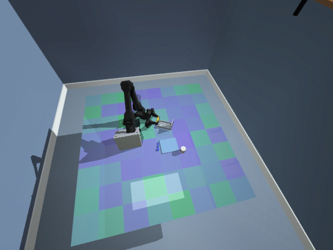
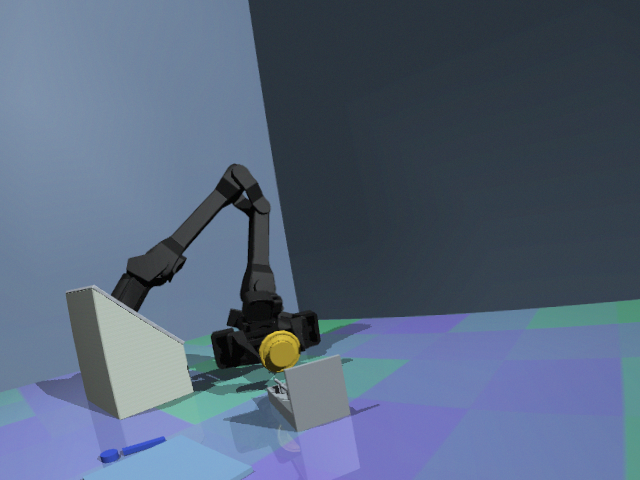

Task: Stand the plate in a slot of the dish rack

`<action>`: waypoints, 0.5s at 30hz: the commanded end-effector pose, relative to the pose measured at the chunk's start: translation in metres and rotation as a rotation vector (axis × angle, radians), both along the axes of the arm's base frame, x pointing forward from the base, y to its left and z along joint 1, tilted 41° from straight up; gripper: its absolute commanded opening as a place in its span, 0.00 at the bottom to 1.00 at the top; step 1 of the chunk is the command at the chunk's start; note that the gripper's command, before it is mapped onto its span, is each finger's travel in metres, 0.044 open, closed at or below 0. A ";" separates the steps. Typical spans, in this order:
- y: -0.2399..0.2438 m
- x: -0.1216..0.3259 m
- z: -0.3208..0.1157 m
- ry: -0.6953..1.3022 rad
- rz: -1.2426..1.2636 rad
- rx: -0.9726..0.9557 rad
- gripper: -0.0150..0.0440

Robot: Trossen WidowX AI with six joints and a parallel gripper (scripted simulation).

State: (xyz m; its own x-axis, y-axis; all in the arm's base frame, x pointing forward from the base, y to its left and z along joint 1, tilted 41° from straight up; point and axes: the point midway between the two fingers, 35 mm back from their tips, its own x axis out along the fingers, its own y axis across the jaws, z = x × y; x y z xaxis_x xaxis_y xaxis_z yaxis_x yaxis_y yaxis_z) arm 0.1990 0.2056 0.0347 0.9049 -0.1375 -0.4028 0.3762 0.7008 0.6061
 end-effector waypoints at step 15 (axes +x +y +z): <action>-0.005 0.022 -0.006 -0.005 -0.006 0.005 0.25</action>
State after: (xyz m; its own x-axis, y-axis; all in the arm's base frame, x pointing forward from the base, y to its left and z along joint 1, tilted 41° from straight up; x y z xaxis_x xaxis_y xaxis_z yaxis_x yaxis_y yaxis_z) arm 0.2189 0.2027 0.0311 0.9072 -0.1398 -0.3967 0.3768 0.6894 0.6187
